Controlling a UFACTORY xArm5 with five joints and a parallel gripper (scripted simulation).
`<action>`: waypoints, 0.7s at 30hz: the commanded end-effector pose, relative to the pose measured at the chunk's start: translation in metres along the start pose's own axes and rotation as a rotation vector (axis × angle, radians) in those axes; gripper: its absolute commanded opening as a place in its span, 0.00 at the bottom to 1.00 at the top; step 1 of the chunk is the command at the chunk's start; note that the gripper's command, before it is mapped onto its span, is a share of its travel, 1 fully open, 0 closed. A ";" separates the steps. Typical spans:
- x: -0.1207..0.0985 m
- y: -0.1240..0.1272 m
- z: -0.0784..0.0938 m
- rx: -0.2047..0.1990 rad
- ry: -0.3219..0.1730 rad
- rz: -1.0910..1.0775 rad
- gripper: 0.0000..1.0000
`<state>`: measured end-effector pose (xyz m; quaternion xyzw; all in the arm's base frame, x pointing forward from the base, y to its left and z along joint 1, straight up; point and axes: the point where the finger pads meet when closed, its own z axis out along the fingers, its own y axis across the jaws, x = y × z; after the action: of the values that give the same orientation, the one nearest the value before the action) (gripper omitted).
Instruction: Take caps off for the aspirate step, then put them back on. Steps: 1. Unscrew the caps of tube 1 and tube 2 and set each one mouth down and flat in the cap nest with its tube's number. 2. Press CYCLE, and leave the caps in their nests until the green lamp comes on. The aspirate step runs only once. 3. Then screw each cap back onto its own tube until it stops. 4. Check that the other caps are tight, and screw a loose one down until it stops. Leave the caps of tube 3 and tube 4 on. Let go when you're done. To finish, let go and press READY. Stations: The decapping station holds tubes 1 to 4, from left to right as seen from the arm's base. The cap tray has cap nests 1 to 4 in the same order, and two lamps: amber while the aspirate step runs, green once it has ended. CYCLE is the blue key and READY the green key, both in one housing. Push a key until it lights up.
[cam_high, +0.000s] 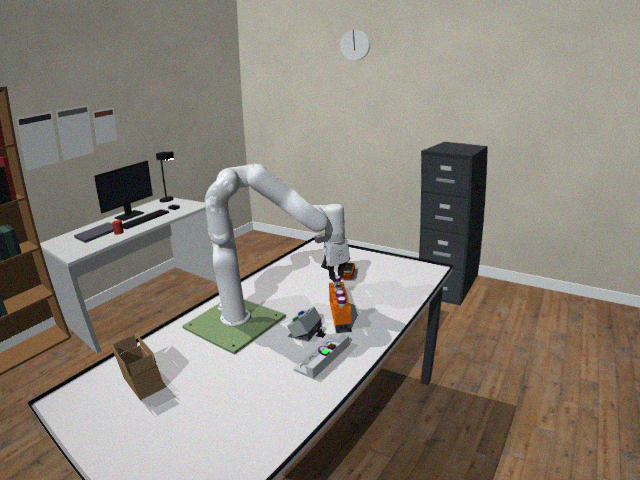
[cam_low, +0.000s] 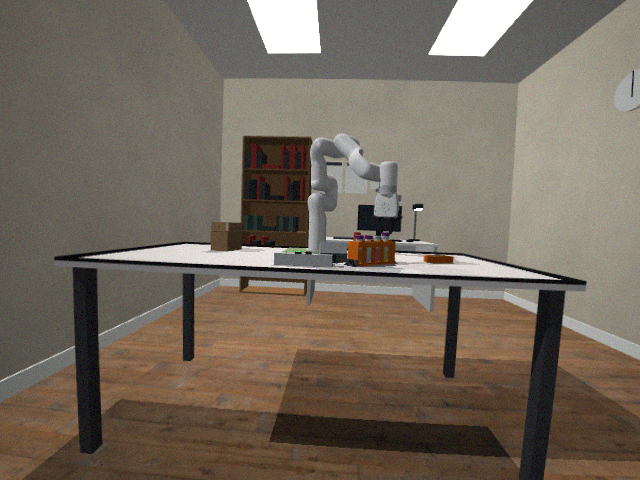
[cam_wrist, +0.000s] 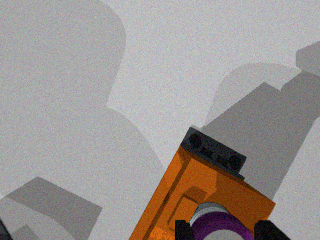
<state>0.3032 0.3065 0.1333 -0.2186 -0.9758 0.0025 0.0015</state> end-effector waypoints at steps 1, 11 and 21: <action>0.000 0.001 -0.001 -0.002 -0.006 0.000 0.00; 0.000 0.001 0.003 -0.002 -0.006 0.000 0.00; 0.000 0.001 0.006 -0.002 -0.006 0.000 0.00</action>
<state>0.3033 0.3065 0.1277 -0.2186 -0.9758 0.0026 0.0016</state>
